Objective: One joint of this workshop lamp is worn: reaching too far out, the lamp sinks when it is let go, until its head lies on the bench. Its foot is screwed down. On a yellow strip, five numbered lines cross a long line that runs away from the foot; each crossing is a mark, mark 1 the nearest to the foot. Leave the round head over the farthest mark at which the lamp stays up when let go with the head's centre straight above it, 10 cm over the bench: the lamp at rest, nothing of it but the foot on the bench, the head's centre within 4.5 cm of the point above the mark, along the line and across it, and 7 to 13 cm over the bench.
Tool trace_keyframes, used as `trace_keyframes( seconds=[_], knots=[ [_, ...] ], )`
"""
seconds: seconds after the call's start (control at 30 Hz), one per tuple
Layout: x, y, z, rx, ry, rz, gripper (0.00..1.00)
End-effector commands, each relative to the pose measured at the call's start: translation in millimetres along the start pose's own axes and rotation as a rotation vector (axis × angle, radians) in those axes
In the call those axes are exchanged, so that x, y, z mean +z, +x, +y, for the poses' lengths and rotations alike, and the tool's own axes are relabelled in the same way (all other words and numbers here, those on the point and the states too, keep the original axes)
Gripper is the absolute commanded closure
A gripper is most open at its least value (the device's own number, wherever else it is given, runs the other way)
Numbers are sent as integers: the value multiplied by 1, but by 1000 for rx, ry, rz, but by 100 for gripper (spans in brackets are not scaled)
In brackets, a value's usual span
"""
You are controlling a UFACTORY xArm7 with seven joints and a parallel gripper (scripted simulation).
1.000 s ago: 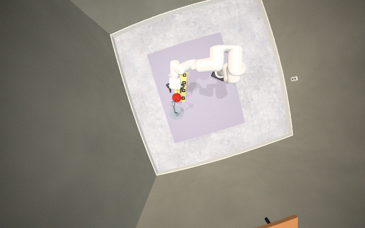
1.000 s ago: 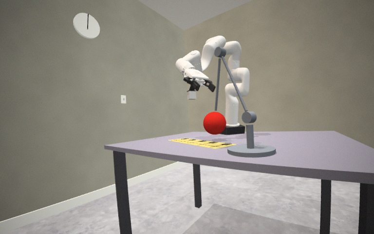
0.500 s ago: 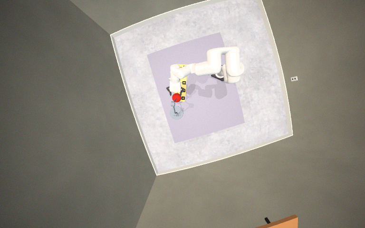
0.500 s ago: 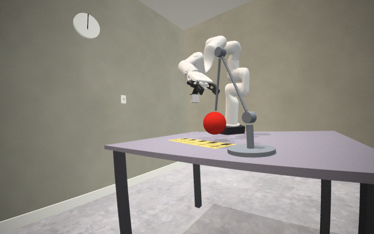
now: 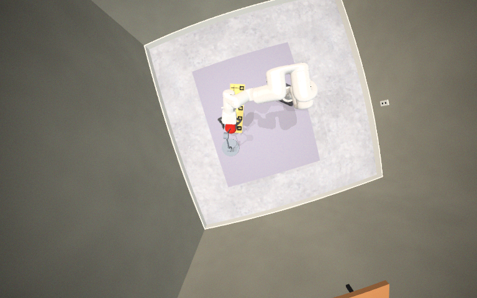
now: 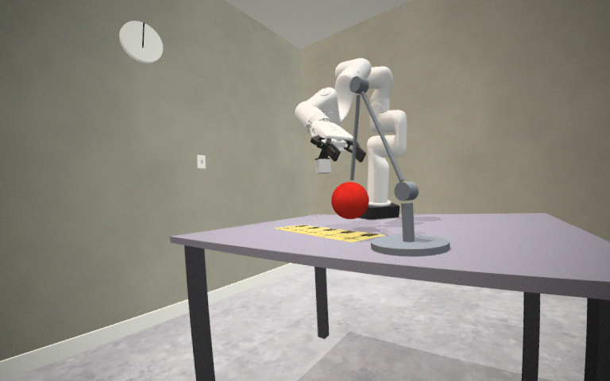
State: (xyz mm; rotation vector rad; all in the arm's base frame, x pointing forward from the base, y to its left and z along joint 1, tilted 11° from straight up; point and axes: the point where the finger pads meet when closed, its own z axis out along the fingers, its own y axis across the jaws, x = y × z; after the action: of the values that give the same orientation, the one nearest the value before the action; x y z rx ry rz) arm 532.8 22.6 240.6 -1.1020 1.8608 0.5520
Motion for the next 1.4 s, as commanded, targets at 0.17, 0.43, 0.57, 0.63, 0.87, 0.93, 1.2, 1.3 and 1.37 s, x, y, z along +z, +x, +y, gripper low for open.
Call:
trace_keyframes(
  seconds=[0.17, 0.43, 0.57, 0.63, 0.87, 0.93, 1.2, 1.3, 1.37],
  knots=[
    [18, -2, -1, -3, 3, 0, 0],
    [20, -2, -1, -3, 4, 0, 0],
    [22, -2, -2, -3, 5, 0, 0],
    [22, -2, -2, -3, 5, 0, 0],
    [23, -2, -2, -3, 6, 0, 100],
    [23, -2, -2, -3, 6, 0, 100],
    [23, -2, -2, -3, 5, 0, 100],
    [22, -2, -2, -3, 5, 0, 100],
    [22, -2, -2, -3, 5, 0, 100]
  ],
)
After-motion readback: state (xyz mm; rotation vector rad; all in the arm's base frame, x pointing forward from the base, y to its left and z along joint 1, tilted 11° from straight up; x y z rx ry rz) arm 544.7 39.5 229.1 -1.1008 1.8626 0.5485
